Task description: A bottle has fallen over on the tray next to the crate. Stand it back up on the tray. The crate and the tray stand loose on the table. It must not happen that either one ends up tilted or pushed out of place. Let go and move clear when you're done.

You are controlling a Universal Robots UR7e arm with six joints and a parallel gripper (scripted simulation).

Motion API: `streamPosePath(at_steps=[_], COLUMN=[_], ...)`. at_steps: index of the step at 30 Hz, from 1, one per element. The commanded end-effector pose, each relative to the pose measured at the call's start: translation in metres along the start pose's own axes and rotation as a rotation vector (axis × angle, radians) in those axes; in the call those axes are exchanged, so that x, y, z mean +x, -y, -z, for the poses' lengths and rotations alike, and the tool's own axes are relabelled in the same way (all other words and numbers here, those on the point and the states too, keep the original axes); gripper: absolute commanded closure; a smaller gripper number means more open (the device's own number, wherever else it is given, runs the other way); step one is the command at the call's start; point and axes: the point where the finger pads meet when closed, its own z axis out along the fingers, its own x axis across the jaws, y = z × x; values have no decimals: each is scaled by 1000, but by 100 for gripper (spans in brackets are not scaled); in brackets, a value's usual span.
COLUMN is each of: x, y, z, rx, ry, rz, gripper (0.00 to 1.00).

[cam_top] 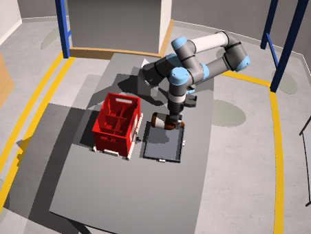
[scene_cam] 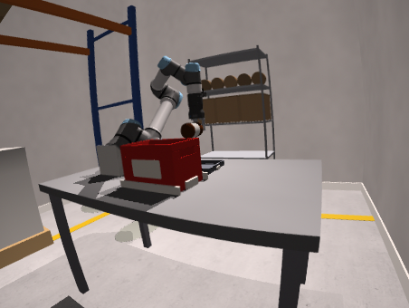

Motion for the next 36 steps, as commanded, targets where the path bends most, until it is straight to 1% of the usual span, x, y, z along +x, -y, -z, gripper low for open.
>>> streamPosePath(at_steps=[1,12,25,36], x=[1,0,-1,0], y=[0,0,0,0], z=[3,2,1,2], rx=[-3,-2,-1,-2], ry=[-5,-4,-3,-4], rz=[2,-55,-240,-261], gripper=[100,100,100,100])
